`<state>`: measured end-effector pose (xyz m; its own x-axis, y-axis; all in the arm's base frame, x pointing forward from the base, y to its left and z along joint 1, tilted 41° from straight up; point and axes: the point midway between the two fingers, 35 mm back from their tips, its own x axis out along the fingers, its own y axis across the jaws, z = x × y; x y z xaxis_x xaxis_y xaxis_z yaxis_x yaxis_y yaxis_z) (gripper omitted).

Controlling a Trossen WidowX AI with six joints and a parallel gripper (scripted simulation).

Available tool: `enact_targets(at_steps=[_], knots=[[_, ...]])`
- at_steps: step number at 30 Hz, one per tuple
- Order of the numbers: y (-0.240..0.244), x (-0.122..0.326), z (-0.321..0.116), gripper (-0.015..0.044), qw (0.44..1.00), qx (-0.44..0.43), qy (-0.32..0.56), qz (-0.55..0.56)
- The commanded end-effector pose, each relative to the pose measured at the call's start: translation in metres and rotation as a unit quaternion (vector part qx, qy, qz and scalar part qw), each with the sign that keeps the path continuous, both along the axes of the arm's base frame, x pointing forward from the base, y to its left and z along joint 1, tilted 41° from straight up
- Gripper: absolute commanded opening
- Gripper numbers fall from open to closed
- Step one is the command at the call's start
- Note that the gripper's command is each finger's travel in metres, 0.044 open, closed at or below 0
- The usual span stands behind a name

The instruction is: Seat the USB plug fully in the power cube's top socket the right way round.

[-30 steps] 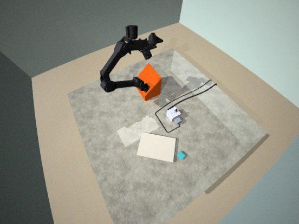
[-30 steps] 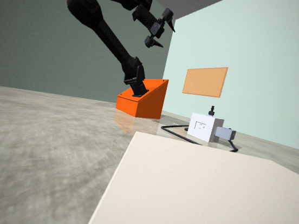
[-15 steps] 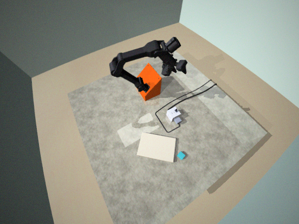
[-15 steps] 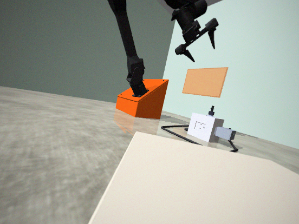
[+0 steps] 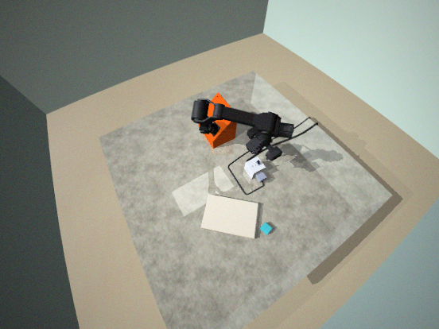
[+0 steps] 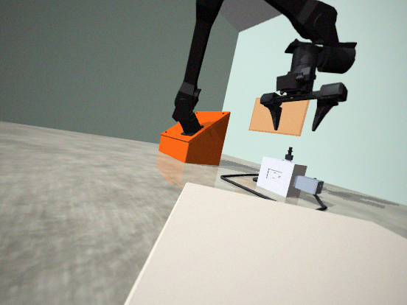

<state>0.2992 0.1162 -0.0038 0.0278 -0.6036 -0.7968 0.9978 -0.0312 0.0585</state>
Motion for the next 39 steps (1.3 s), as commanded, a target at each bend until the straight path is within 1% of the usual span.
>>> enact_targets(at_steps=[1,14,39], knots=[[-0.024,0.008,-0.009,0.0440,0.999,-0.025,0.025,-0.026],[-0.027,0.011,-0.009,0.0440,0.999,-0.025,0.025,-0.026],[-0.044,0.011,-0.028,0.0440,0.999,-0.026,0.024,-0.026]])
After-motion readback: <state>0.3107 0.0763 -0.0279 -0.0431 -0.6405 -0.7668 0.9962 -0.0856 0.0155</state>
